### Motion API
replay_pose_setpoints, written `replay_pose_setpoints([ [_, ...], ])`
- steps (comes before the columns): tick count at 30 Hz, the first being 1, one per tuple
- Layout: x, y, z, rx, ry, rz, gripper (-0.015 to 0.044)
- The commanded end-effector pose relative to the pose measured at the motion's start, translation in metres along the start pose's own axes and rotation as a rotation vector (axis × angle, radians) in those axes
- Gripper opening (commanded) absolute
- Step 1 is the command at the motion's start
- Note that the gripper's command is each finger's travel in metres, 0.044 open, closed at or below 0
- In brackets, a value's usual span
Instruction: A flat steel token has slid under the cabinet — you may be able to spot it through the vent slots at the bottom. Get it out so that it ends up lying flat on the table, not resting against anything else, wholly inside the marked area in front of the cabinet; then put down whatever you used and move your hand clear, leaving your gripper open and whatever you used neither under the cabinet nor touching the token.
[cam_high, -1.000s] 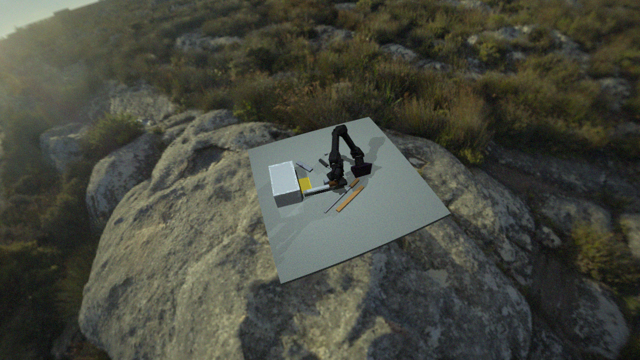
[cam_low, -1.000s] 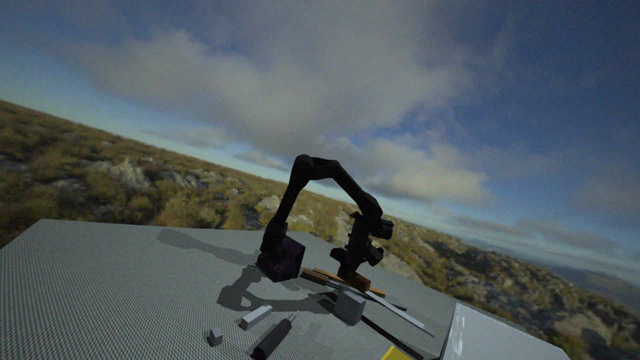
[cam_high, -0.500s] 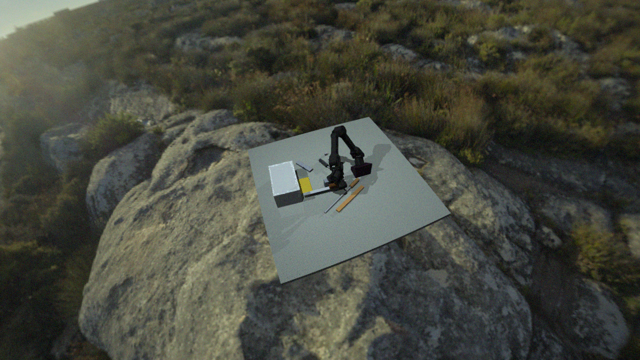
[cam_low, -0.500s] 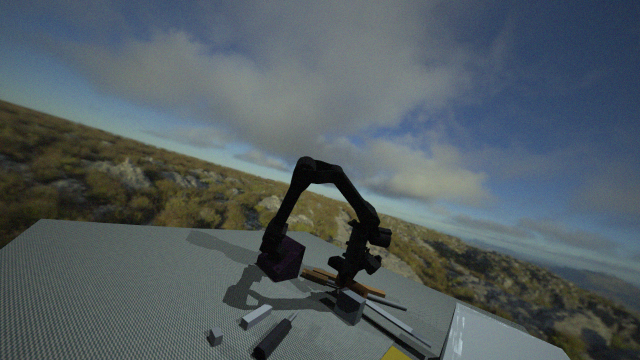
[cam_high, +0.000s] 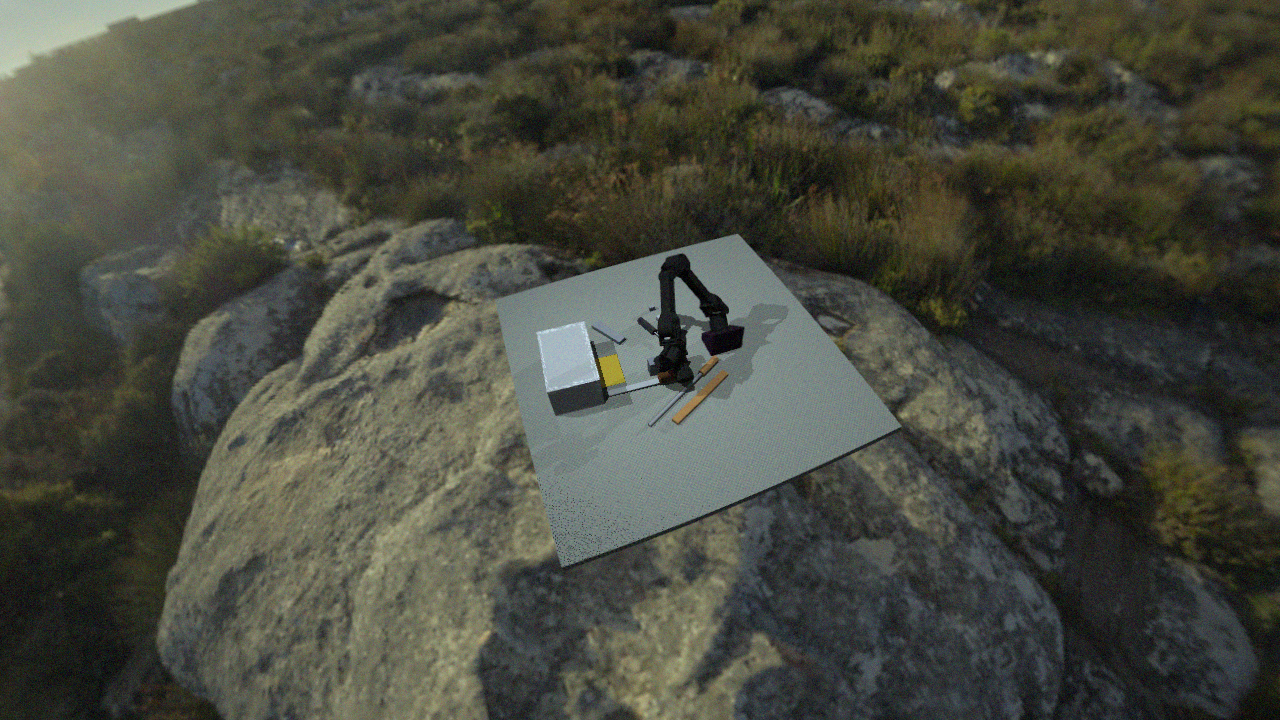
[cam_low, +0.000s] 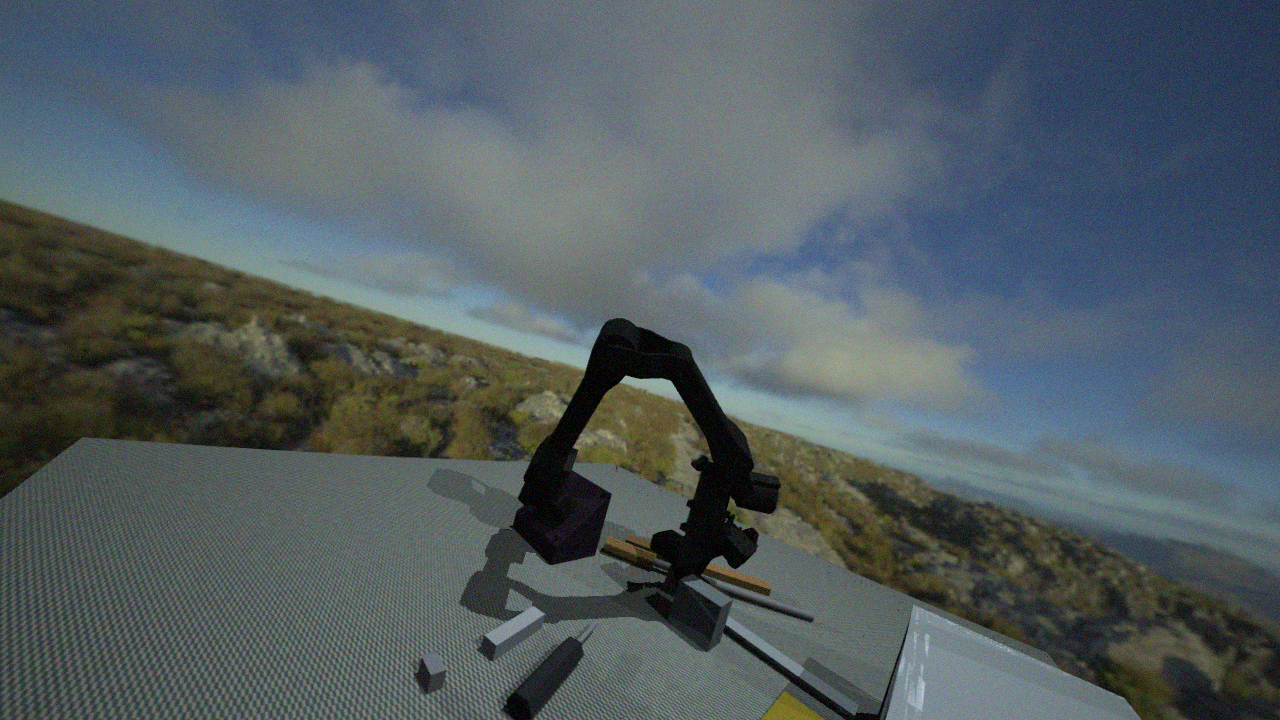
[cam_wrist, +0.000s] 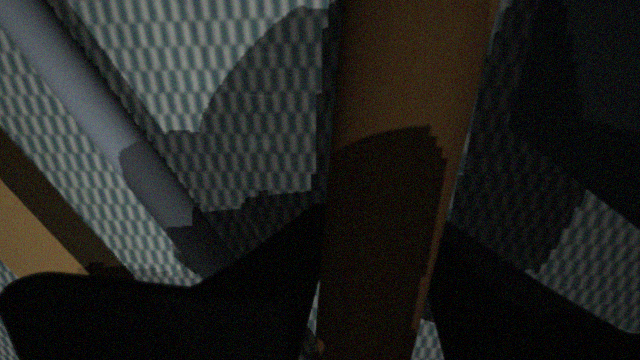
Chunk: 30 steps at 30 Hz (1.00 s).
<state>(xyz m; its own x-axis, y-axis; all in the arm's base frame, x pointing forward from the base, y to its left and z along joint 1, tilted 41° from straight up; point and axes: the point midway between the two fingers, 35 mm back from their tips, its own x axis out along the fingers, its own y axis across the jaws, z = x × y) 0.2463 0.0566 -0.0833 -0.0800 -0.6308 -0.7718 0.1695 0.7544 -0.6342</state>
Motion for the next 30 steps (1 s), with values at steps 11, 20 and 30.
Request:
replay_pose_setpoints([
  [11, 0.0041, -0.0006, -0.0004, -0.001, 0.002, -0.003, 0.02],
  [20, 0.0048, 0.0, -0.0003, -0.001, -0.014, -0.005, 0.027],
  [30, 0.0106, 0.0021, 0.0018, 0.008, -0.014, -0.005, 0.027],
])
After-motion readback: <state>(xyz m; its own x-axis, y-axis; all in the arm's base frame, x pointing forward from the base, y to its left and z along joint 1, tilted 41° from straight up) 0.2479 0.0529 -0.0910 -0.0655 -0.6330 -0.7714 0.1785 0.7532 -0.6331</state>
